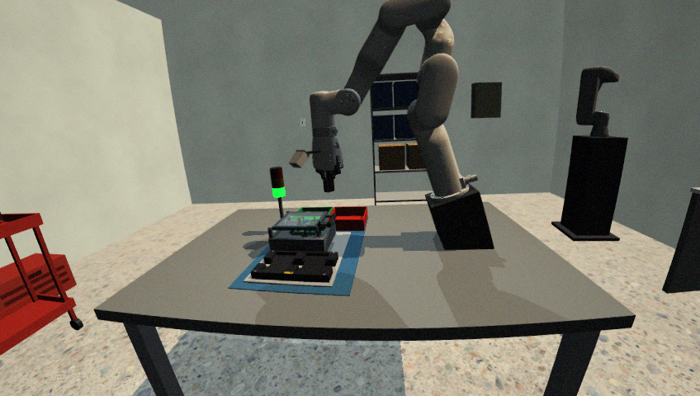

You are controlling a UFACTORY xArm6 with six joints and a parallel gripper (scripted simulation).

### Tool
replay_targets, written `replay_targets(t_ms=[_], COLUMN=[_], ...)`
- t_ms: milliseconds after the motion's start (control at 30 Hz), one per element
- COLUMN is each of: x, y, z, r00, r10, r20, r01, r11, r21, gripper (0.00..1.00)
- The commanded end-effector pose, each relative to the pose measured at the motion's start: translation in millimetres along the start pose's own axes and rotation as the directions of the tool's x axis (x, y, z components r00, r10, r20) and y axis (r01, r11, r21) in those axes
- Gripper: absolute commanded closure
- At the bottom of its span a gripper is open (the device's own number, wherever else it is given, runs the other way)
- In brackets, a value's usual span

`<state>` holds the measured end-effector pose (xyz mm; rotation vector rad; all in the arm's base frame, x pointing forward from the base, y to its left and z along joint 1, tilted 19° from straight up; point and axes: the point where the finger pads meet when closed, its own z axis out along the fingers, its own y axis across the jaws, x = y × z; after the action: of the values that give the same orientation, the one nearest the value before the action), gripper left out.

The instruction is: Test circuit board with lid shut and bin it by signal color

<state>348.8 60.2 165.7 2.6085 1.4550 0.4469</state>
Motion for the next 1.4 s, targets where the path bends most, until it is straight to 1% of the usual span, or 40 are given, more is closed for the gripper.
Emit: replay_targets(t_ms=[0,267,333,467,767,833,900,1100,1367], x=[0.9,0.9,0.9,0.9,0.9,0.9,0.9,0.9,0.9], y=[1.0,1.0,1.0,1.0,1.0,1.0,1.0,1.0,1.0], z=[-1.0,-1.0,-1.0,-1.0,-1.0,-1.0,-1.0,-1.0,-1.0], r00=[0.986,0.919,0.919,0.848,0.688,0.656,0.656,0.593,0.574], r10=[0.166,0.394,0.394,0.53,0.726,0.755,0.755,0.805,0.819], r20=[0.009,0.005,0.005,0.002,-0.002,-0.003,-0.003,-0.004,-0.005], r01=[-0.166,-0.394,-0.394,-0.53,-0.726,-0.755,-0.755,-0.805,-0.819], r11=[0.986,0.919,0.919,0.848,0.688,0.656,0.656,0.592,0.574], r21=[-0.015,-0.017,-0.017,-0.017,-0.018,-0.017,-0.017,-0.017,-0.017], gripper=[1.0,1.0,1.0,1.0,1.0,1.0,1.0,1.0,1.0])
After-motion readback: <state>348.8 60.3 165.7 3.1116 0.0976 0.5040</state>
